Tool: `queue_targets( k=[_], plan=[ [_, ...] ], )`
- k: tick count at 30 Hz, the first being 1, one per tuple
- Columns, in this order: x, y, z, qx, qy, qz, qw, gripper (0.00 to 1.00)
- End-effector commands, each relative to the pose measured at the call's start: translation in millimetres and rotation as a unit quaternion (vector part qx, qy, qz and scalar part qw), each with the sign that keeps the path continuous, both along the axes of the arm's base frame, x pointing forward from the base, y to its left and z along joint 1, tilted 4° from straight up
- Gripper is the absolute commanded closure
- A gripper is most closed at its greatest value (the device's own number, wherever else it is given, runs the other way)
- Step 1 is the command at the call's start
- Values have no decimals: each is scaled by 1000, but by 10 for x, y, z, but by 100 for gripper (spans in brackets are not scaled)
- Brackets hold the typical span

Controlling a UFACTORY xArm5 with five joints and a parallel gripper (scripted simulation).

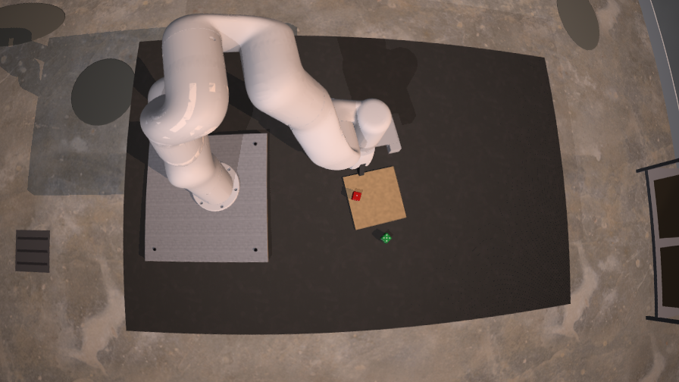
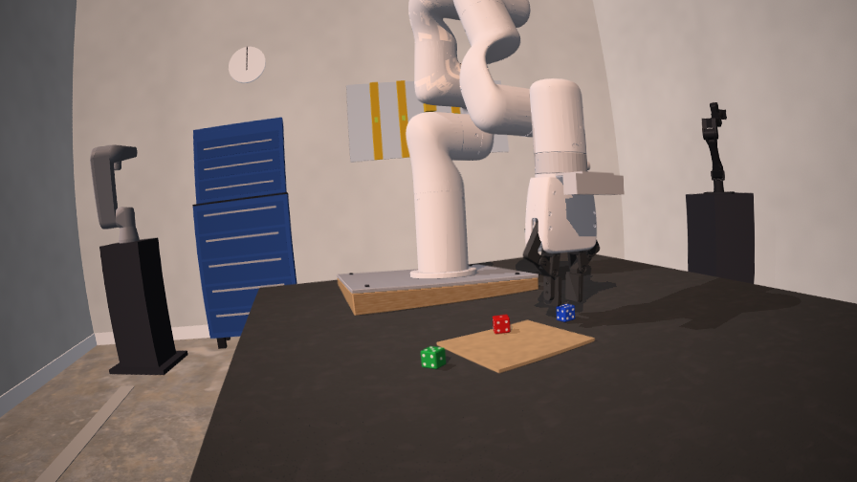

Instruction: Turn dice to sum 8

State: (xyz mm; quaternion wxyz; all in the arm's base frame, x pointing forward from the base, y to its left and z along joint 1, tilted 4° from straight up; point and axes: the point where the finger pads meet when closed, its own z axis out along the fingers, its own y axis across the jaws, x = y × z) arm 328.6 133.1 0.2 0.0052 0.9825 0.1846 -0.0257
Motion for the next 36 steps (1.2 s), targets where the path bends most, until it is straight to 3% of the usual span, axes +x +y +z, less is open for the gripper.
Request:
queue_targets(
  k=[1, 13, 36],
  plan=[
    [11, 6, -21, 1, -2, 0, 1000, 64],
    [0, 11, -178, 1, -2, 0, 1000, 64],
    [-2, 12, -206, 1, -2, 0, 1000, 64]
  ],
)
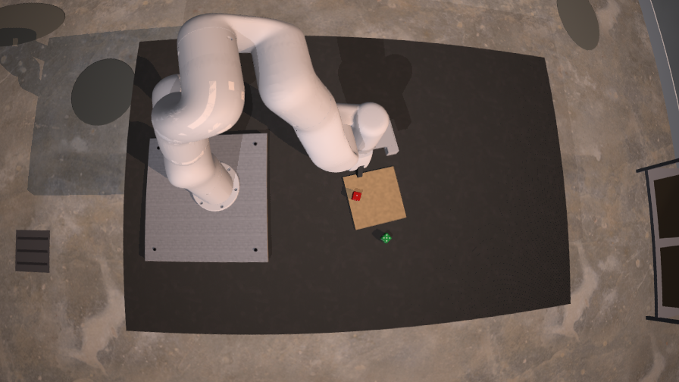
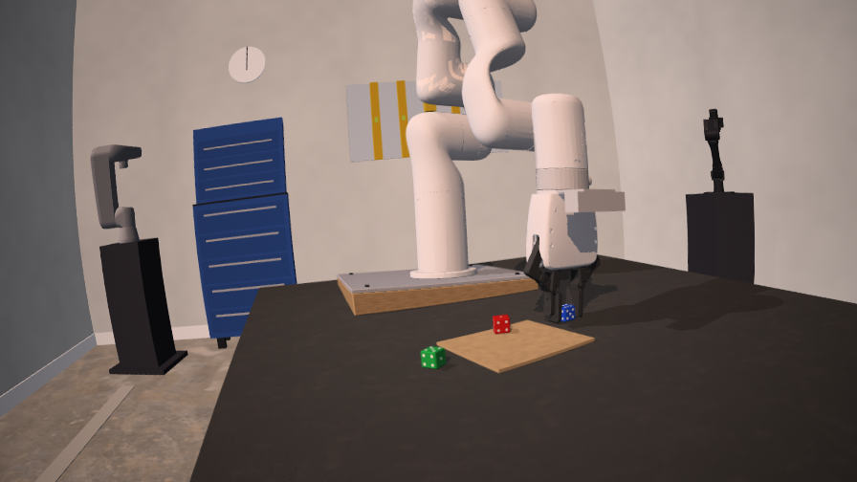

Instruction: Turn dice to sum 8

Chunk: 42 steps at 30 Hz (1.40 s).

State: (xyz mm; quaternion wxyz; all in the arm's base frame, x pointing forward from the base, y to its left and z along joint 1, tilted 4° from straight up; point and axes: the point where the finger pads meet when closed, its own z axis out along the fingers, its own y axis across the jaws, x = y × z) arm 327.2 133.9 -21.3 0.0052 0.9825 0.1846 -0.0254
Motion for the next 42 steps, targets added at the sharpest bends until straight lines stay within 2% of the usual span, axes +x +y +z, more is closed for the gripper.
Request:
queue_targets(
  k=[1, 21, 22, 42],
  plan=[
    [12, 5, 8, 1, -1, 0, 1000, 64],
    [12, 5, 8, 1, -1, 0, 1000, 64],
    [12, 5, 8, 1, -1, 0, 1000, 85],
    [12, 5, 8, 1, -1, 0, 1000, 85]
  ],
)
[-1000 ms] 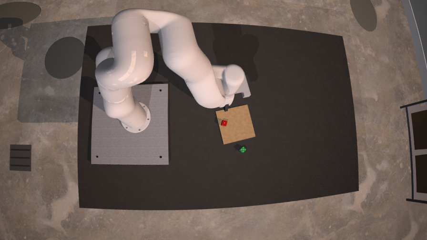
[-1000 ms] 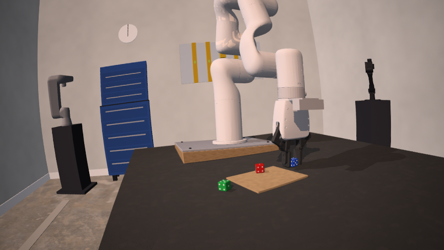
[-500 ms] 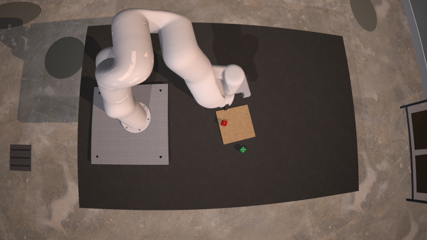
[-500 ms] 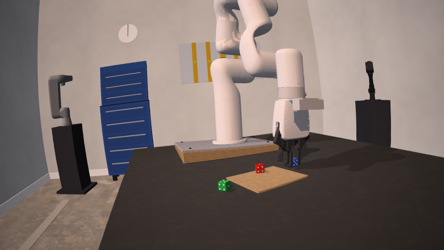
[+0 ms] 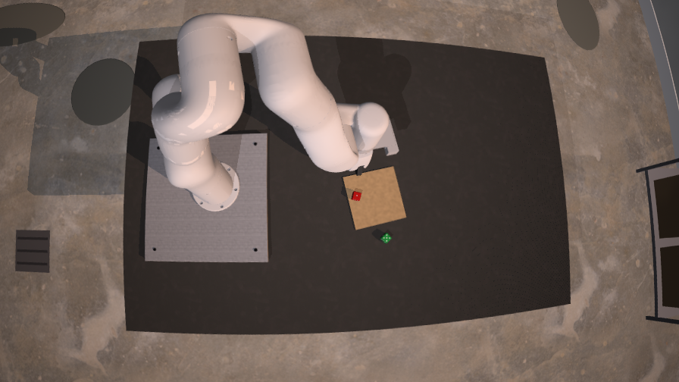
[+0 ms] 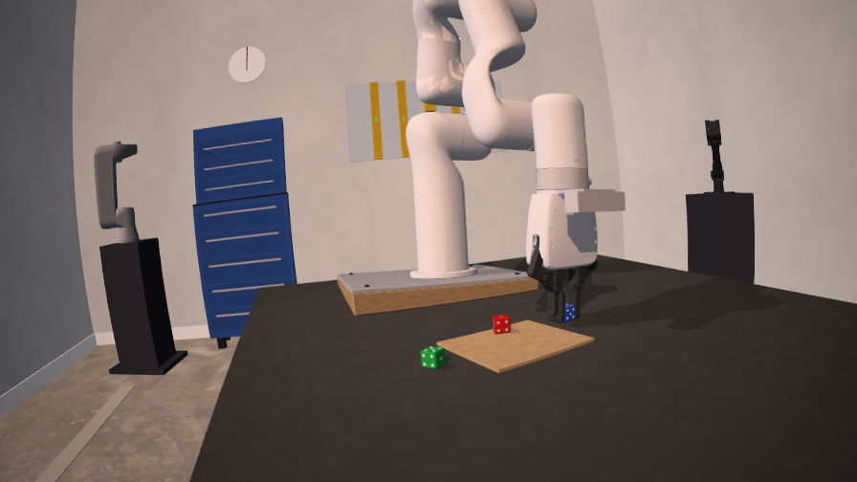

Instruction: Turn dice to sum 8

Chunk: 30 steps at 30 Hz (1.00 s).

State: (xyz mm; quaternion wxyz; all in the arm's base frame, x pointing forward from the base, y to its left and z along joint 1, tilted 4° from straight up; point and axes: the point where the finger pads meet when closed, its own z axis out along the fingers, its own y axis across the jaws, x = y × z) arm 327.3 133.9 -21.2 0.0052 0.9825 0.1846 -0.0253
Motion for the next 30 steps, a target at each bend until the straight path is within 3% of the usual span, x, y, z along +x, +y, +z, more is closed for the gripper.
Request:
queue_targets(
  k=[1, 15, 22, 30],
  plan=[
    [11, 4, 8, 1, -1, 0, 1000, 85],
    [12, 4, 13, 1, -1, 0, 1000, 85],
    [21, -1, 159, 1, -1, 0, 1000, 85],
    [60, -21, 730, 1, -1, 0, 1000, 85]
  ],
)
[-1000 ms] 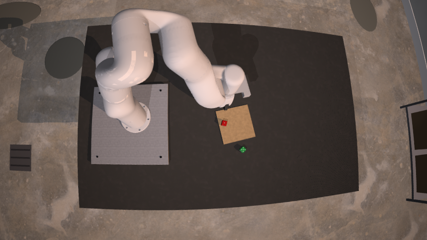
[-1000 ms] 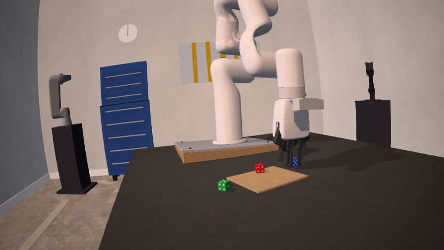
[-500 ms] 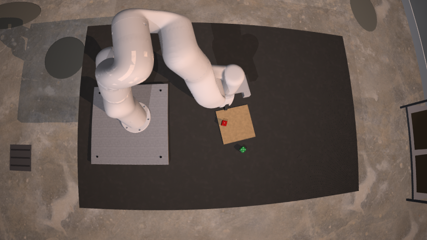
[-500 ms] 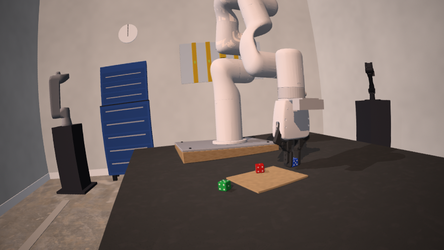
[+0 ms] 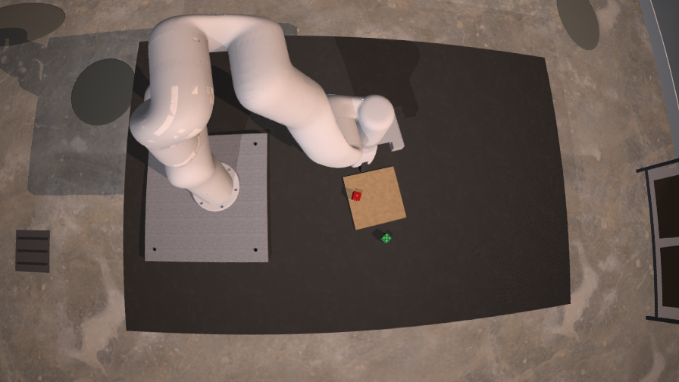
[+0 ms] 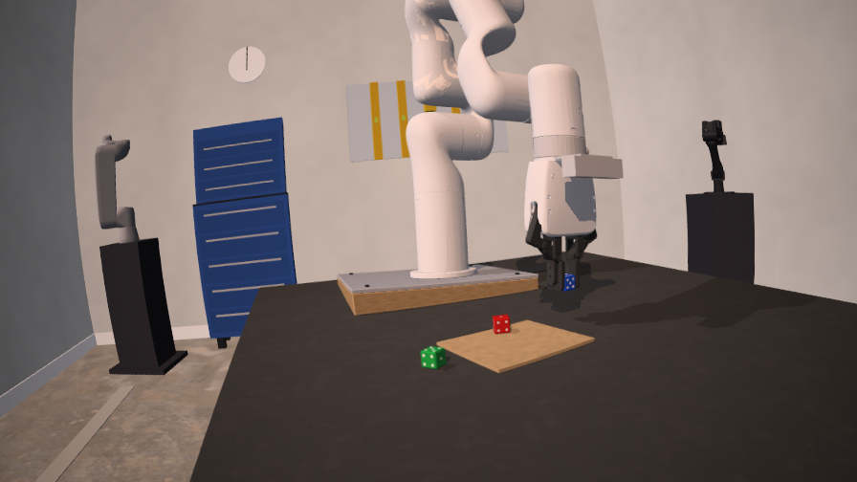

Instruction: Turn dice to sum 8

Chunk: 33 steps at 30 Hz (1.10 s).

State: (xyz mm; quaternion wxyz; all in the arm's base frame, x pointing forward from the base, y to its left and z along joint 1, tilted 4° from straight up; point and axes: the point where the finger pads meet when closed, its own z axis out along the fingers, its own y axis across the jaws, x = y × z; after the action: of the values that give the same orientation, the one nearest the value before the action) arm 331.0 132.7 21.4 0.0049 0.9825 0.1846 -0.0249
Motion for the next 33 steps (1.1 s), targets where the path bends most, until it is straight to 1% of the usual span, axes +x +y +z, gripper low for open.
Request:
queue_targets(
  k=[1, 4, 7, 19, 26, 30, 33],
  plan=[
    [27, -11, 369, 0, -1, 0, 1000, 85],
    [36, -16, 514, 0, 0, 0, 1000, 85],
    [40, -18, 574, 0, 0, 0, 1000, 85],
    [41, -18, 579, 0, 0, 0, 1000, 85],
    [47, -14, 579, 0, -1, -13, 1000, 85],
    [64, -5, 578, -2, -1, -47, 999, 85],
    [86, 7, 577, -4, -2, -89, 996, 85]
  ],
)
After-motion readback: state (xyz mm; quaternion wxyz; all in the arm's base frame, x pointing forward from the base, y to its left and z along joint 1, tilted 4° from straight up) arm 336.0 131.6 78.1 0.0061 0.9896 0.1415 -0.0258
